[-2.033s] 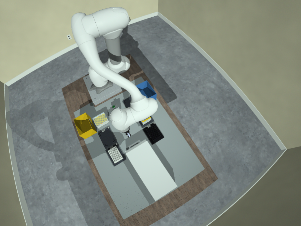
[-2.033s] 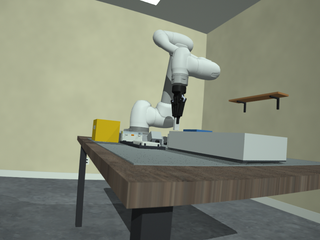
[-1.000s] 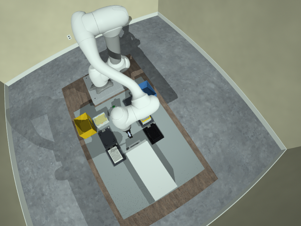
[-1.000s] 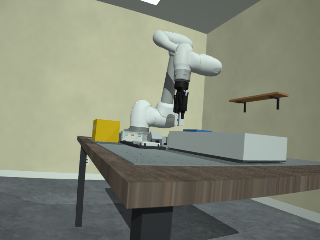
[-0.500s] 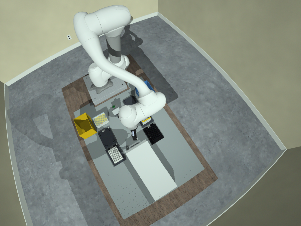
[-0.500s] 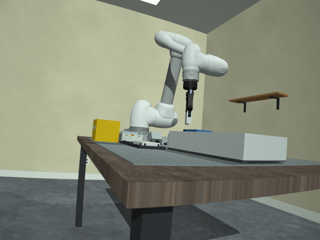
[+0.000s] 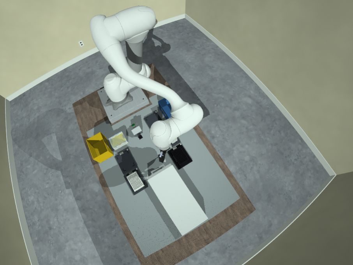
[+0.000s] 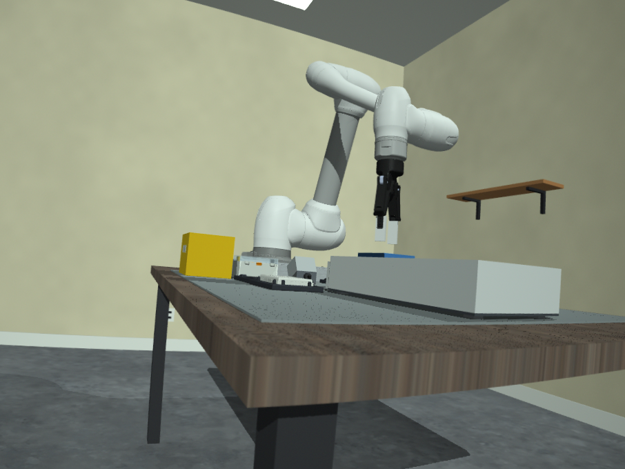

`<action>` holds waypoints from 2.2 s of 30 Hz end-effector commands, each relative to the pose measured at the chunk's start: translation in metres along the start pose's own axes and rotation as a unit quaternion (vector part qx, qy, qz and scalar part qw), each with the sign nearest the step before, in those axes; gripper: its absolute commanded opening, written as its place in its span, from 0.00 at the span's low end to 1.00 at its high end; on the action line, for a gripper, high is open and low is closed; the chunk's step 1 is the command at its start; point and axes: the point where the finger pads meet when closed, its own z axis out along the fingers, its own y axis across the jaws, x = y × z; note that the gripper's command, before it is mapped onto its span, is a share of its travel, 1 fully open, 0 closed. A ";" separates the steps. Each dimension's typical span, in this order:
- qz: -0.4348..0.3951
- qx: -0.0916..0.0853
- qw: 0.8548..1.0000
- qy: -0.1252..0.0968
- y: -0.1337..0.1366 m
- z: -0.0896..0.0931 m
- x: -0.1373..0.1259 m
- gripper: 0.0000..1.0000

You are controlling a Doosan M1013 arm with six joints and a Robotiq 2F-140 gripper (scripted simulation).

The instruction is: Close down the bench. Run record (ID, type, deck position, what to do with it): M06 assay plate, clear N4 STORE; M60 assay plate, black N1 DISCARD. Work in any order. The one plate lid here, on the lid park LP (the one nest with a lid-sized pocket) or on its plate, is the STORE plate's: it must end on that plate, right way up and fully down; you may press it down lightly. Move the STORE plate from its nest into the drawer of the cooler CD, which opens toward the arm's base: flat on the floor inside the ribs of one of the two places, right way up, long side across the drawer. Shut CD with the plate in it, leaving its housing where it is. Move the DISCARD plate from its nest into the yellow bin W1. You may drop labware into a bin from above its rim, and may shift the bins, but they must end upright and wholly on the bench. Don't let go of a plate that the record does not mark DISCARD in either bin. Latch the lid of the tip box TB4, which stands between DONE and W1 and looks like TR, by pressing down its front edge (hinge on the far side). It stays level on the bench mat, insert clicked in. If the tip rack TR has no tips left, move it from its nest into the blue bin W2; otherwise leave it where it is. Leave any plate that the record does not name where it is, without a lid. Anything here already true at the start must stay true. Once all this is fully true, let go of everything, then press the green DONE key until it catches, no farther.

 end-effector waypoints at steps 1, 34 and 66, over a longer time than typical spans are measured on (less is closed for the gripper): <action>0.098 -0.006 0.995 -0.006 -0.011 -0.001 0.019 0.66; 0.318 -0.008 0.948 -0.004 -0.048 -0.005 0.079 0.66; 0.318 -0.008 0.948 -0.004 -0.048 0.033 0.078 0.66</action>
